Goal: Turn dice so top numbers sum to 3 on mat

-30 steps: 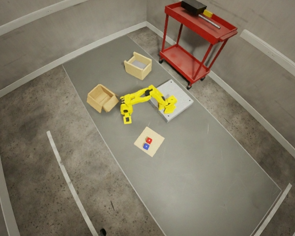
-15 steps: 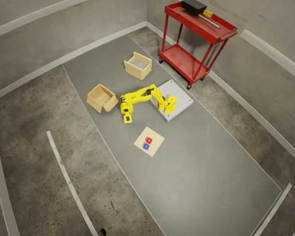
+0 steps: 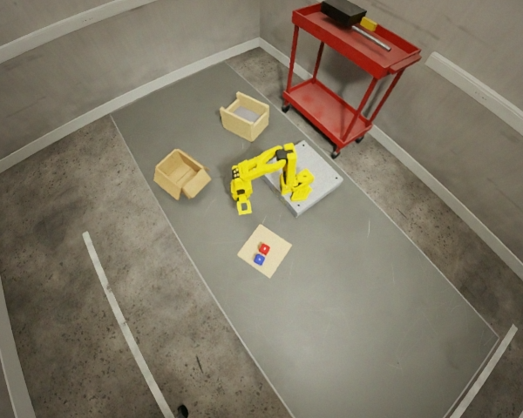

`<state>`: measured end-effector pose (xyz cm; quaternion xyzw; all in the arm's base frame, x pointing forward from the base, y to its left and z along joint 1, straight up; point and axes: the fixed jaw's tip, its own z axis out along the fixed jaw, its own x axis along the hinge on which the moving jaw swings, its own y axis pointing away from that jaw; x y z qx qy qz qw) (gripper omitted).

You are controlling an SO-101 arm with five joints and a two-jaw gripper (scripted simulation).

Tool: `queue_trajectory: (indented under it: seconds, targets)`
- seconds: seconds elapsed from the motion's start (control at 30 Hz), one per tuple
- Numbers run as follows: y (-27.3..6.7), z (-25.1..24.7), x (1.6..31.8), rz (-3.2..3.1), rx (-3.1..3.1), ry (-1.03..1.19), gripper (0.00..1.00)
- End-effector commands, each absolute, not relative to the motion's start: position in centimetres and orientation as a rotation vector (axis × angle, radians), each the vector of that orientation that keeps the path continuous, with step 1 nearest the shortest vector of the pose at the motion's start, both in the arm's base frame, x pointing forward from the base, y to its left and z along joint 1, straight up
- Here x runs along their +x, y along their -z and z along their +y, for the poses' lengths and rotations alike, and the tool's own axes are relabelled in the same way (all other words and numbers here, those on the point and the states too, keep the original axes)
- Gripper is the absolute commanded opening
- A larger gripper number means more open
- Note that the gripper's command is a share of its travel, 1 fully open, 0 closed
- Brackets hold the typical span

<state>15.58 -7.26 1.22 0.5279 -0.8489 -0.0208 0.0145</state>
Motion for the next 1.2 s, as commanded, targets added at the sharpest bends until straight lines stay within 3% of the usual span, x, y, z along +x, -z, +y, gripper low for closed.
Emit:
queue_trajectory:
  seconds: [0.0, 1.17]
  targets:
    - [-0.94, -6.58, 13.60, -2.656, 1.671, 0.008, 0.00]
    - [-0.64, -6.13, 12.60, -2.659, 1.682, -0.012, 0.00]
